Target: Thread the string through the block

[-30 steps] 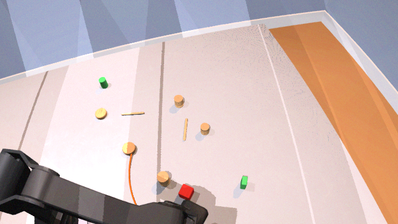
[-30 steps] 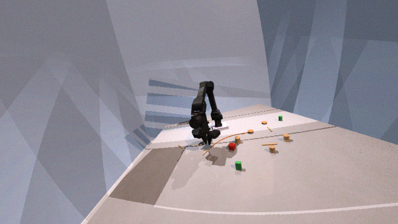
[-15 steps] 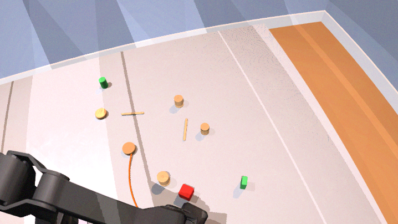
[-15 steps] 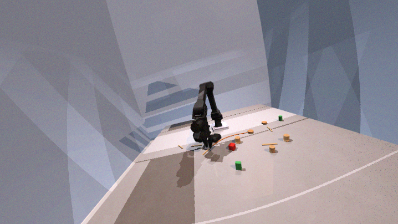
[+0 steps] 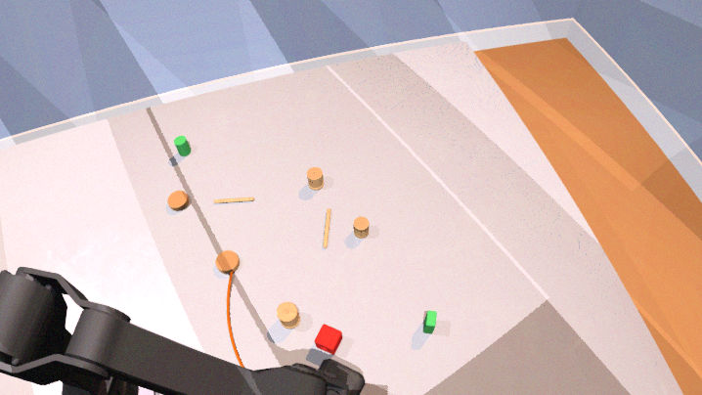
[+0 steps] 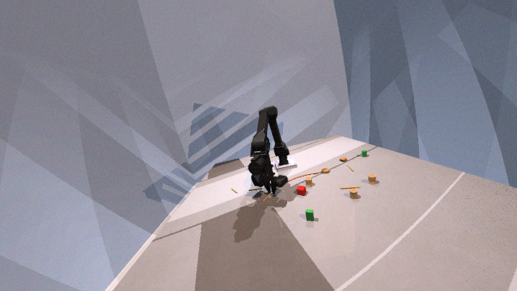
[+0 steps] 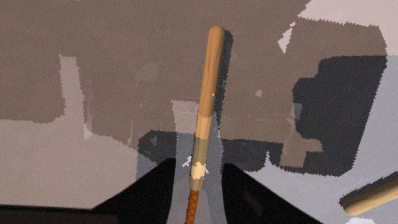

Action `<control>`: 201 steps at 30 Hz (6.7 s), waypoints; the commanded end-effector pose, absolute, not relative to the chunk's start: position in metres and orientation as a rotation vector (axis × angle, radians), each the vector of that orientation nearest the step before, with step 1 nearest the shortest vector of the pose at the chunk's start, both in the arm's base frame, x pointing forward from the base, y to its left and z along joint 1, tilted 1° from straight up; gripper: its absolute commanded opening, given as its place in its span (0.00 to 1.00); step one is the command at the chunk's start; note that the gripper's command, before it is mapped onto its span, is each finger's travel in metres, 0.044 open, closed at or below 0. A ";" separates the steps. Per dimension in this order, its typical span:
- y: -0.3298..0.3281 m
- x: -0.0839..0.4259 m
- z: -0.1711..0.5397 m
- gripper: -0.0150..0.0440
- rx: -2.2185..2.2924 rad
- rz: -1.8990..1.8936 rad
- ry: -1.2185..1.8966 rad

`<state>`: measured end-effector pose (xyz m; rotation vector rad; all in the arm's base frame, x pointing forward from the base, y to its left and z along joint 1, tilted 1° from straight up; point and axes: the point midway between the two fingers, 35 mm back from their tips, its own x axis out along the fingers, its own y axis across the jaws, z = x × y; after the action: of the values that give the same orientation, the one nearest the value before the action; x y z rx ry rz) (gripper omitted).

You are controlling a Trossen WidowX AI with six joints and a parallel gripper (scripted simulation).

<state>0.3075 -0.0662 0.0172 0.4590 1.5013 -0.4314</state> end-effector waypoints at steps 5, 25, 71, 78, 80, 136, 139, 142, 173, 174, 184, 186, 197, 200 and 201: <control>-0.066 0.308 0.017 0.25 0.459 -0.431 1.501; -0.067 0.309 0.033 0.25 0.459 -0.431 1.501; -0.059 0.304 0.084 0.25 0.443 -0.445 1.464; -0.054 0.302 0.092 0.25 0.432 -0.451 1.440; -0.052 0.302 0.094 0.25 0.429 -0.453 1.433; -0.013 0.274 0.152 0.25 0.384 -0.477 1.216; -0.012 0.273 0.154 0.25 0.383 -0.477 1.206; -0.012 0.272 0.154 0.25 0.373 -0.462 1.209; -0.021 0.256 0.153 0.25 -0.024 0.066 1.246; -0.022 0.255 0.153 0.25 -0.041 0.089 1.245; -0.024 0.252 0.153 0.25 -0.136 0.215 1.229; -0.024 0.252 0.153 0.25 -0.136 0.215 1.229; -0.027 0.245 0.153 0.25 -0.303 0.434 1.216; -0.028 0.243 0.153 0.25 -0.354 0.504 1.202; -0.028 0.242 0.153 0.25 -0.371 0.527 1.197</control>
<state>0.2448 -0.0273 0.1528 -0.3111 1.2137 0.4371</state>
